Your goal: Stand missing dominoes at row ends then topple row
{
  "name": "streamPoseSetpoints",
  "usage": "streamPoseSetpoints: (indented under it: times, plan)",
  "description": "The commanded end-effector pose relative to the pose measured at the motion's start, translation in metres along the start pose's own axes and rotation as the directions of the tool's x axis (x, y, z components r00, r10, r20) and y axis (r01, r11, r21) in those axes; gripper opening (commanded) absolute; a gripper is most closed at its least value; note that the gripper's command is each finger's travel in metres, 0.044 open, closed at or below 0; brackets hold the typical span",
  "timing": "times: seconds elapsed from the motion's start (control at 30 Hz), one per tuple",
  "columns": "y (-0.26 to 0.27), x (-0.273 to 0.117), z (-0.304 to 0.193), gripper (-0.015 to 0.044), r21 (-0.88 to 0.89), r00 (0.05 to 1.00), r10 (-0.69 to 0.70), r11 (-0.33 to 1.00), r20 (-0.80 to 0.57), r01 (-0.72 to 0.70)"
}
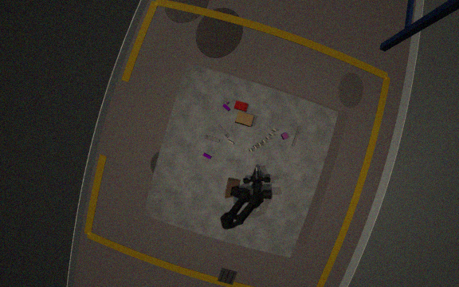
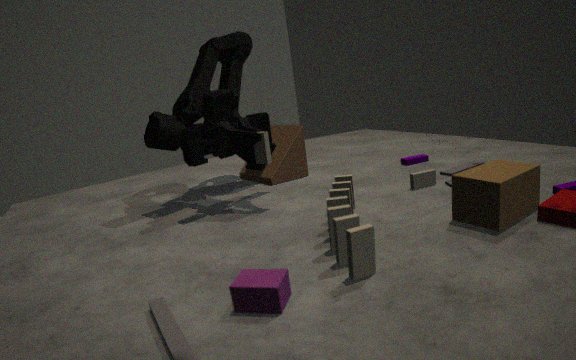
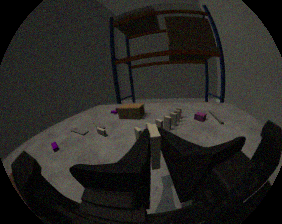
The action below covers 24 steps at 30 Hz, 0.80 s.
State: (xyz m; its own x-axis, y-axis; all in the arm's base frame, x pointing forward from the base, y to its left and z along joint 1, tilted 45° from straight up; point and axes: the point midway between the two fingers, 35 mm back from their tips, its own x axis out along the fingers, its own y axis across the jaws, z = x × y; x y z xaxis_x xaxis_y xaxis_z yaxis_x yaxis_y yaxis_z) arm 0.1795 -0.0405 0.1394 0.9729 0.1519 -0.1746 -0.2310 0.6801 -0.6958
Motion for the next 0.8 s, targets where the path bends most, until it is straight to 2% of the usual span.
streamPoseSetpoints:
  times: [0.0, 0.77]
  plan:
    - [-0.001, 0.001, -0.005, 0.0029, -0.004, 1.0, 0.002, 1.0, 0.002, -0.002]
    - [-0.004, 0.006, -0.037, 0.0029, -0.001, 1.0, 0.007, 1.0, -0.003, -0.007]
